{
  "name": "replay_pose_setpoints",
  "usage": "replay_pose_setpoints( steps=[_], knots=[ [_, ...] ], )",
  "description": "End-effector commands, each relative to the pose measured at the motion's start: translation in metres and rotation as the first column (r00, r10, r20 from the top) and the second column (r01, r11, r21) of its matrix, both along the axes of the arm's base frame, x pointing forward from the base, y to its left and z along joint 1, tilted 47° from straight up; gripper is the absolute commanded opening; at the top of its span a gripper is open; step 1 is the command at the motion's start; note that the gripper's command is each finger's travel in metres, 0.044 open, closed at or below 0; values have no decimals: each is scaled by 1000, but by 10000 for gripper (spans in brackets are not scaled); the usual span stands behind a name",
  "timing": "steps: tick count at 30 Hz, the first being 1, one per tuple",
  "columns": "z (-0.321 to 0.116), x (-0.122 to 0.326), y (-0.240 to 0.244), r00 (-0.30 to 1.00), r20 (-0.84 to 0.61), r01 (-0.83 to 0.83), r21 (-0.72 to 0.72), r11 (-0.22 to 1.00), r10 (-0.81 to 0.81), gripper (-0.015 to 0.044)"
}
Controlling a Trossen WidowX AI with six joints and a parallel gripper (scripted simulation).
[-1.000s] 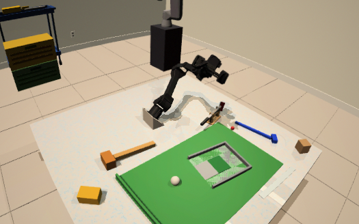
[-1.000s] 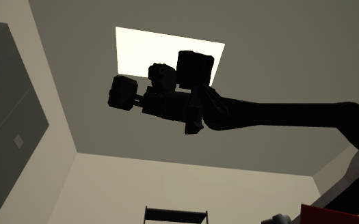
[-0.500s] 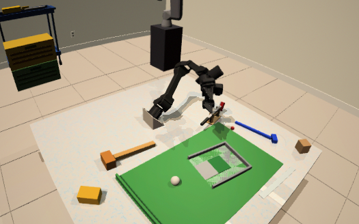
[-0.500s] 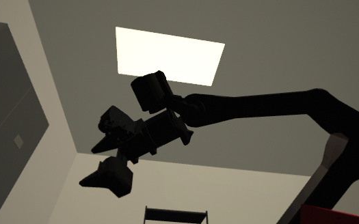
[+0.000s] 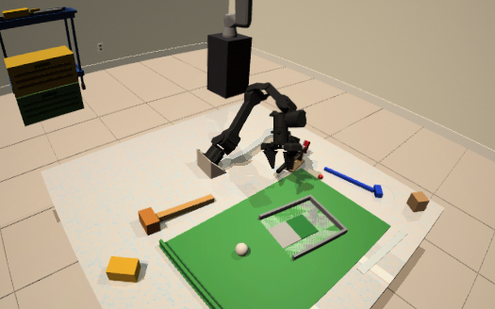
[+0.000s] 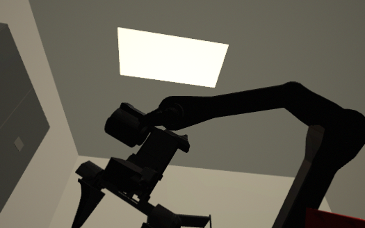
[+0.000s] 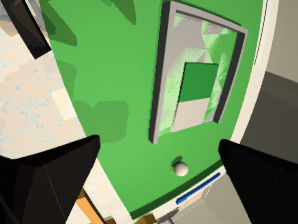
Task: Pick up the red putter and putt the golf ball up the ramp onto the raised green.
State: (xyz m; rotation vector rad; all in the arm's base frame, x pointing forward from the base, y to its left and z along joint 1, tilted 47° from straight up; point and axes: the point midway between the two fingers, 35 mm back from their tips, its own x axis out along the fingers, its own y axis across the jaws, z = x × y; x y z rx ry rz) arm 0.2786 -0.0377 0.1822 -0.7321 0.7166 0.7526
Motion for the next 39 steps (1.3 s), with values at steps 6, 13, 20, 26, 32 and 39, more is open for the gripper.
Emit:
replay_pose_setpoints(
  steps=[6,13,20,26,32,39],
  knots=[
    [31,-50,95,735,259,-678,300,672,626,440],
    [31,-51,94,736,259,-677,299,673,625,440],
    [30,-51,94,736,259,-677,299,673,625,440],
    [26,-50,97,738,243,-674,318,667,629,440],
    [14,-46,110,740,190,-662,375,649,645,440],
    [6,-44,118,740,190,-662,375,649,645,440]
  ],
)
